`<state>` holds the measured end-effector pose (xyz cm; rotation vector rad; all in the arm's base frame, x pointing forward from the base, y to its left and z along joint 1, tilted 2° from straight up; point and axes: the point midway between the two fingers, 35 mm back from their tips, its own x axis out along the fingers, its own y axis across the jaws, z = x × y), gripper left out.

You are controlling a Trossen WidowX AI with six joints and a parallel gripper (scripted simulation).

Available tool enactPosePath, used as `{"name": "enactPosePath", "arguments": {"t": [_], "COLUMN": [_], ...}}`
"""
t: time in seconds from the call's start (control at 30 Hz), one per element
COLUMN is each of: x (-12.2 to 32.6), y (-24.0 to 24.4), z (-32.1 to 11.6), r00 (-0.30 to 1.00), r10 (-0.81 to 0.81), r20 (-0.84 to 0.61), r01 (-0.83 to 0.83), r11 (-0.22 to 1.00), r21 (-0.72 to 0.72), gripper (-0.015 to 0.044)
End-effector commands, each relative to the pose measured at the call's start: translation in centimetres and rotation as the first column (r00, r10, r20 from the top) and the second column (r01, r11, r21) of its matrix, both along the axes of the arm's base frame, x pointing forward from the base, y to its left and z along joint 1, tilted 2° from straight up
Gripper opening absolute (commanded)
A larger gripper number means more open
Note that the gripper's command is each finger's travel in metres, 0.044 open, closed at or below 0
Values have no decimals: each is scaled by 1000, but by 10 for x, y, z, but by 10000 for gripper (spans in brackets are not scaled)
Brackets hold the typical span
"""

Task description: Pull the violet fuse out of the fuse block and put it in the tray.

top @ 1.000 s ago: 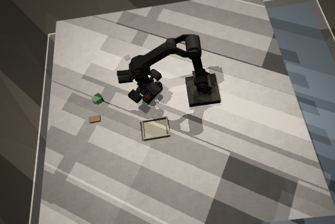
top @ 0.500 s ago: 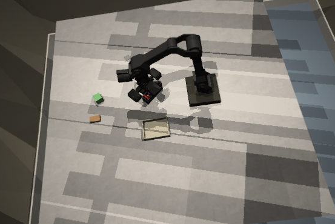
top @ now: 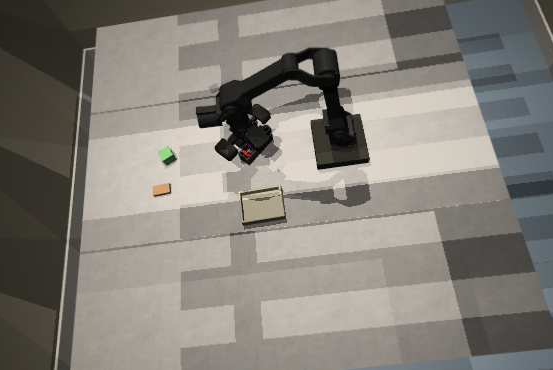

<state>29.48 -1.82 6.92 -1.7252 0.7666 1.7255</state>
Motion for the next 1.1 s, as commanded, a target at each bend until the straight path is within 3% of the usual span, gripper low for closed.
{"name": "enactPosePath", "arguments": {"t": [0.0, 0.57, 1.07], "x": [0, 0, 9], "y": [-1, 0, 77], "z": [4, 24, 25], "r00": [1000, 1000, 1000], "r10": [4, 4, 4], "r20": [2, 2, 4], "r01": [-4, -4, -4], "r11": [1000, 1000, 1000], "r21": [-5, -5, 2], "gripper": [0, 0, 0]}}
